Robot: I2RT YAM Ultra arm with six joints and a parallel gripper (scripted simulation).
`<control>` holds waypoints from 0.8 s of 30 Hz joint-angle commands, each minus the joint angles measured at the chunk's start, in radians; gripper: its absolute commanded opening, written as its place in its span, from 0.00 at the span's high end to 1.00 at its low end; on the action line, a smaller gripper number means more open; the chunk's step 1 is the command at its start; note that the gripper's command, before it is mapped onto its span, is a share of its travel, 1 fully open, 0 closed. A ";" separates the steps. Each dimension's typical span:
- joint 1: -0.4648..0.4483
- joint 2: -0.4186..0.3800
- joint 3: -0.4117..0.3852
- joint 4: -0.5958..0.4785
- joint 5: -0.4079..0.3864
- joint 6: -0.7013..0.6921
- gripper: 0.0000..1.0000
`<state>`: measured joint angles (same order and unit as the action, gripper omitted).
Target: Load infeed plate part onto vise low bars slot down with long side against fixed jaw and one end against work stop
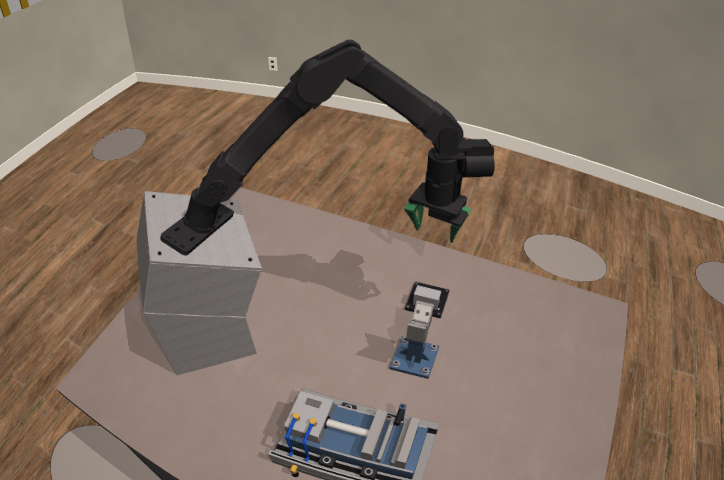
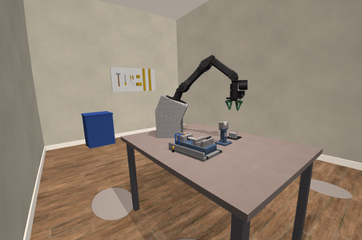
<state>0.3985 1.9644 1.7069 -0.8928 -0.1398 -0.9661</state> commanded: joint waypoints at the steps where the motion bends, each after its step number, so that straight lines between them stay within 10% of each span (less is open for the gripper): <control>1: 0.003 -0.011 -0.011 0.001 0.000 -0.039 0.19; 24: 0.004 -0.011 -0.014 0.002 0.000 -0.154 0.19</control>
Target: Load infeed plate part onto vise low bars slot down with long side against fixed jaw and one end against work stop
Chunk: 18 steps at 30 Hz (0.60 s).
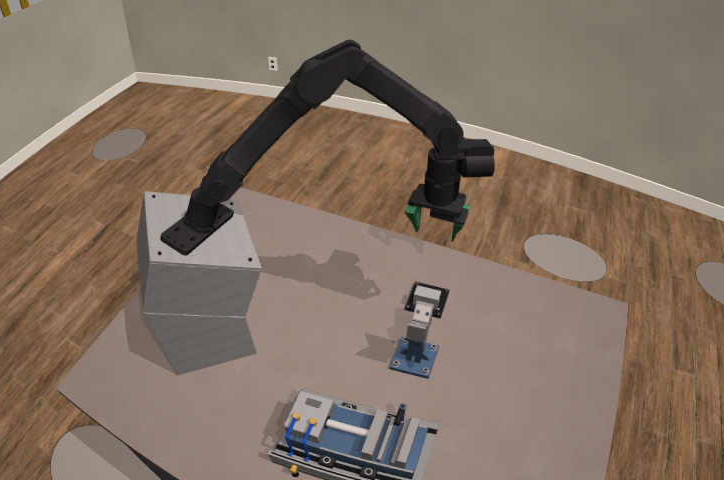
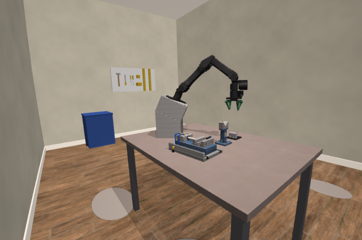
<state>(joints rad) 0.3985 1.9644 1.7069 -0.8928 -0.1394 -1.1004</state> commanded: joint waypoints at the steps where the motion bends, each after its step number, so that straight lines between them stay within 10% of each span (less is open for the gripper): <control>1: 0.004 -0.011 -0.014 0.002 -0.001 -0.022 0.19; 18: 0.004 -0.011 -0.014 0.003 -0.001 -0.037 0.19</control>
